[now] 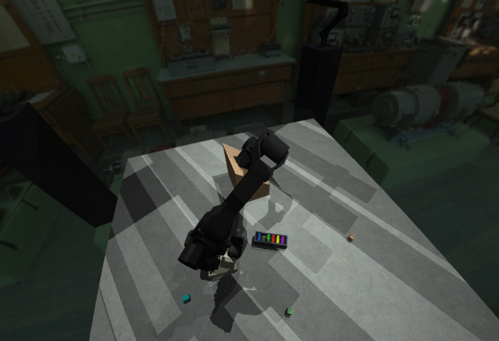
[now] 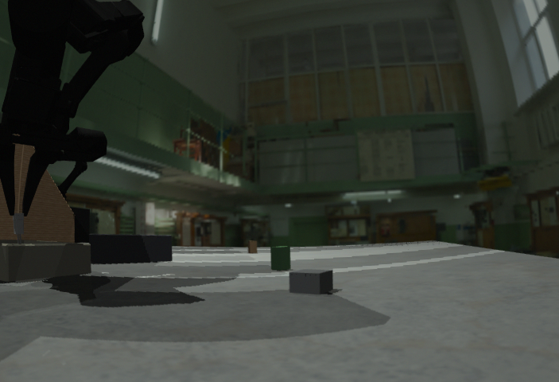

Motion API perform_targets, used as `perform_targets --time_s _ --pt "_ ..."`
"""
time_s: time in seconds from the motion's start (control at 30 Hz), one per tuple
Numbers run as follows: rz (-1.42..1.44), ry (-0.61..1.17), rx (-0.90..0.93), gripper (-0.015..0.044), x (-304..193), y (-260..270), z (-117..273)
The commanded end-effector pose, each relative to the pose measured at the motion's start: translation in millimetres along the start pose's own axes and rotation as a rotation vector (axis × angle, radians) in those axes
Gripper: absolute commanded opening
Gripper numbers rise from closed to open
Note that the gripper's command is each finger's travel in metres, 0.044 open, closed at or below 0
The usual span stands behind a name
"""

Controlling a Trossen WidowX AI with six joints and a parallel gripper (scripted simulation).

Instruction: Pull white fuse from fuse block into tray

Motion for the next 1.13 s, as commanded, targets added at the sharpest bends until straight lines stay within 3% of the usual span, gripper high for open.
perform_targets --time_s 0.0,0.27,0.4,1.1 --pt "0.001 -0.001 0.0 0.0131 0.3 0.1 0.6" --pt "0.0 -0.001 0.0 0.033 0.4 0.0 3.5" --pt "-0.007 -0.002 0.003 0.033 0.0 -0.7 37.2" --pt "-0.012 -0.002 0.007 0.033 -0.1 -0.4 35.5"
Point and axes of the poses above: the point midway between the two fingers, 35 mm back from their tips, its own z axis back along the fingers, its own y axis across the jaws, x = y × z, the point moved 9 cm from there along z, back along the fingers, and after that the axes turned 14 degrees about -z, right-handed, at the moved point
